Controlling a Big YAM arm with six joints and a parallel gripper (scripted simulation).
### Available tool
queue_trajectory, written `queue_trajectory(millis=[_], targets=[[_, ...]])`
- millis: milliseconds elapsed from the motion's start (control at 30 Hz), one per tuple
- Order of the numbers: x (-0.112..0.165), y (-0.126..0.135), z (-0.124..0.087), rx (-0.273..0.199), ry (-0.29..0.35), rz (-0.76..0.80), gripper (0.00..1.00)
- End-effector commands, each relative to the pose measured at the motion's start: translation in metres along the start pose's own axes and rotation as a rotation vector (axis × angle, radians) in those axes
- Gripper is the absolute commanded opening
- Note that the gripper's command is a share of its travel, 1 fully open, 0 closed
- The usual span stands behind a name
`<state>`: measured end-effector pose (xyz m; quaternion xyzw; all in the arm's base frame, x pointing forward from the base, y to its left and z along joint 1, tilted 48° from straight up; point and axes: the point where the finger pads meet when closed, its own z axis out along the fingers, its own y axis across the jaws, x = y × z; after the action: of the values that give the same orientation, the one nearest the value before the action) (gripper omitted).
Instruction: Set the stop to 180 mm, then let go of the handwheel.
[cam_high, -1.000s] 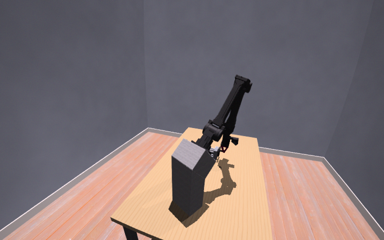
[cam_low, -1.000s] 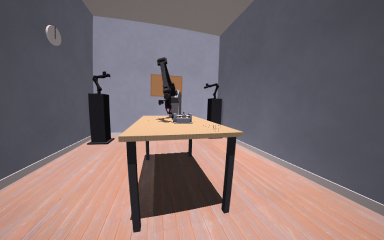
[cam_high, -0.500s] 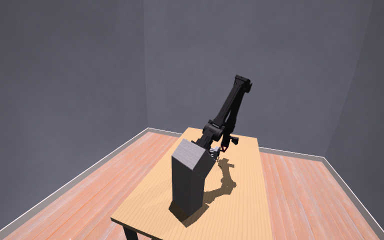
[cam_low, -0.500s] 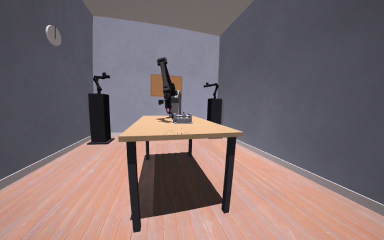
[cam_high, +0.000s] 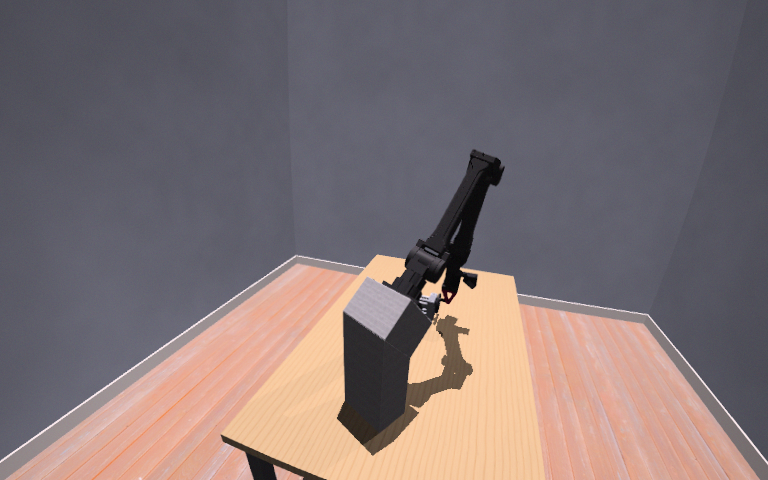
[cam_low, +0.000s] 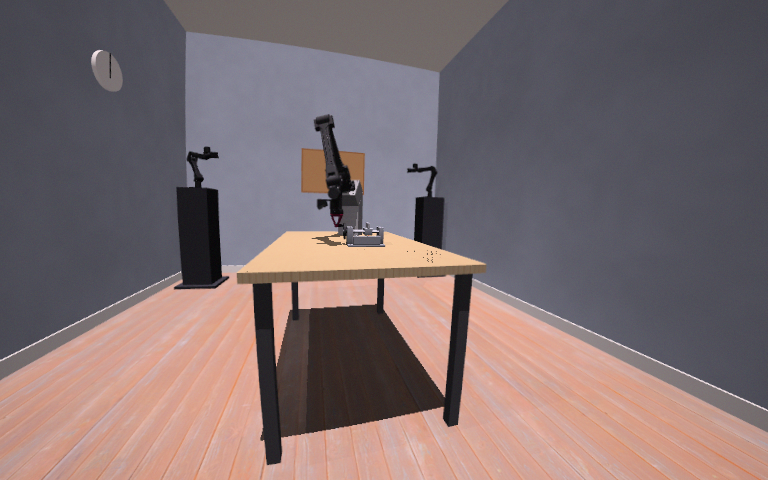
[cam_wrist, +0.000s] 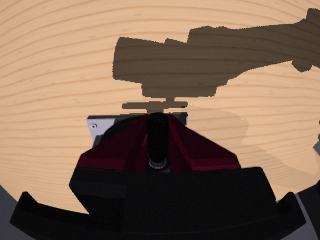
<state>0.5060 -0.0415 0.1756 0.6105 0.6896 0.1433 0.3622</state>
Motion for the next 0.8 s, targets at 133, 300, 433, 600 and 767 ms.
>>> queue_trajectory(millis=[133, 300, 433, 600, 767], targets=[[-0.003, 0.047, -0.034, -0.100, -0.004, 0.012, 0.06], [-0.004, 0.051, -0.034, -0.110, -0.005, 0.013, 0.06], [-0.003, 0.050, -0.034, -0.098, -0.003, 0.012, 0.06], [-0.003, 0.059, -0.036, -0.099, -0.005, 0.014, 0.06], [-0.004, 0.069, -0.038, -0.123, -0.007, 0.014, 0.06]])
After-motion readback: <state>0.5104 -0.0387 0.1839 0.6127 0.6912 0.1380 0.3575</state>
